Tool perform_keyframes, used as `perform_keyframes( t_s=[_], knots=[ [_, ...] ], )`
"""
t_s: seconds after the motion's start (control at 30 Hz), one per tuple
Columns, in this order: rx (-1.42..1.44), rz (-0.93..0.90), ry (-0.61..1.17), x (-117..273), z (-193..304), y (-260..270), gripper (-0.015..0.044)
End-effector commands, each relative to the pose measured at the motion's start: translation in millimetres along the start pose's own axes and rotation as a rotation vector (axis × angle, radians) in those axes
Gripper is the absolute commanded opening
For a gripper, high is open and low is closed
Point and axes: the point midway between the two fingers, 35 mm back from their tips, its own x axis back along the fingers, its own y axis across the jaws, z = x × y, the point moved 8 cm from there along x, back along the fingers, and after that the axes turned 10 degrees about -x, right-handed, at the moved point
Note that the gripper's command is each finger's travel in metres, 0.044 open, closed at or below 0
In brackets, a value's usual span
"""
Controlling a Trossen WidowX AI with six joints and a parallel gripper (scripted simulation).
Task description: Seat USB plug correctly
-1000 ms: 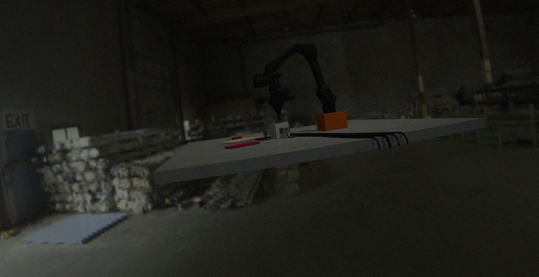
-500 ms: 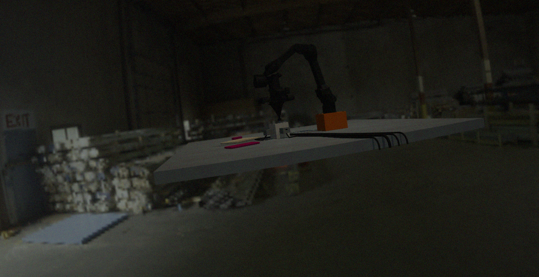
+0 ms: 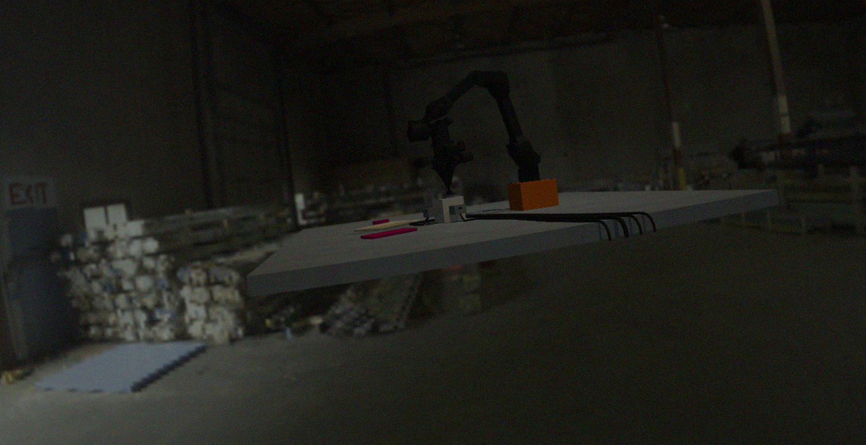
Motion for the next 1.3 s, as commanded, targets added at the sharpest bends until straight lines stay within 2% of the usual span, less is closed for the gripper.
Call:
perform_keyframes(
  t_s=[0.0, 1.27],
  knots=[
    [0.006, 0.002, -0.004, -0.9, -0.2, -0.3, 0.0000],
    [0.006, 0.002, -0.004, -5.4, 0.1, -0.3, 0.0000]
  ],
)
